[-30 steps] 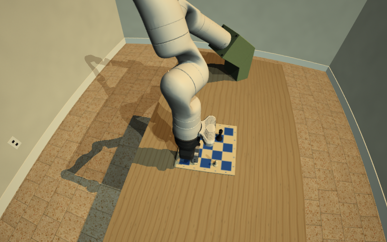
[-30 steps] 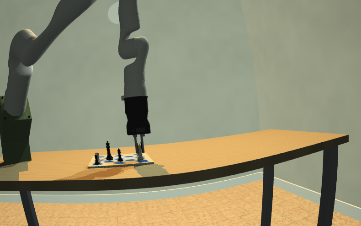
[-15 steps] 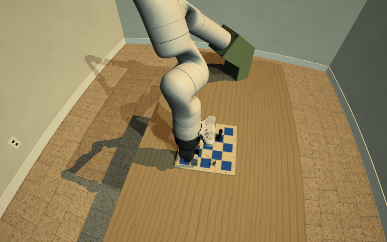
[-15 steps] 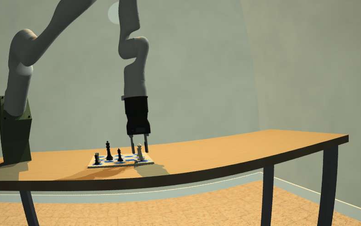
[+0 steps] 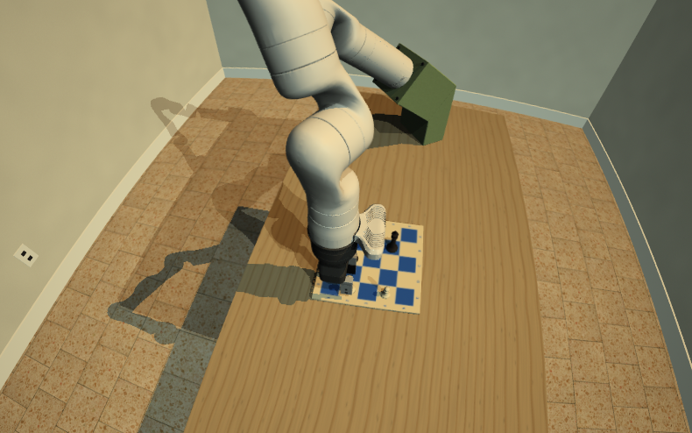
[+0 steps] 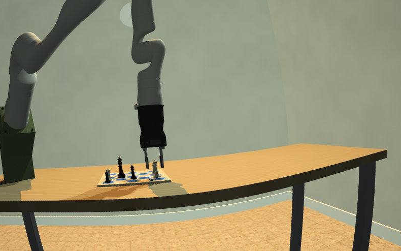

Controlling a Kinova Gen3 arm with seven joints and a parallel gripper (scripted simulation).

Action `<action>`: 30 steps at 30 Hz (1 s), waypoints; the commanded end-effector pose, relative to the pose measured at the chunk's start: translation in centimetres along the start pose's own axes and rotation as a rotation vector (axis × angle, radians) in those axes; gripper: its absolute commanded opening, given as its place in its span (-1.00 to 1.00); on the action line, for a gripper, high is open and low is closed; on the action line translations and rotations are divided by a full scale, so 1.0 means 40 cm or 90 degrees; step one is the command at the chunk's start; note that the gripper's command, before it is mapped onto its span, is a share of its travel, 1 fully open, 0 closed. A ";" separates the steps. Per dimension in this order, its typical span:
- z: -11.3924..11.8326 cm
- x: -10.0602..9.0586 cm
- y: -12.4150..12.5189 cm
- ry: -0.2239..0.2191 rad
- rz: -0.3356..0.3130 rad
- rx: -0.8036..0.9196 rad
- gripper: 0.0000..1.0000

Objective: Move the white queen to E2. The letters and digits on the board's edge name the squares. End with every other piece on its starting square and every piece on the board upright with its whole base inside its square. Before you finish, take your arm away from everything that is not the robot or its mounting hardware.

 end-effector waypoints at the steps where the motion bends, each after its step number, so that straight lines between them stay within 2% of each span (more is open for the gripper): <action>1: 0.005 -0.026 0.005 -0.004 0.005 0.000 0.58; 13: 0.004 -0.177 0.004 -0.004 0.005 0.000 0.58; 24: 0.004 -0.212 0.004 -0.004 0.005 0.000 0.58; 25: 0.004 -0.212 0.004 -0.004 0.005 0.000 1.00; 30: 0.004 -0.212 0.004 -0.004 0.005 0.000 1.00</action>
Point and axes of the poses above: the point where the finger pads meet when closed, its own x axis out along the fingers, its own z axis across the jaws, y = z × x, the point moved 5 cm from there along -x, back along the fingers, and after that the axes turned 4 degrees about -x, right-handed, at the moved point
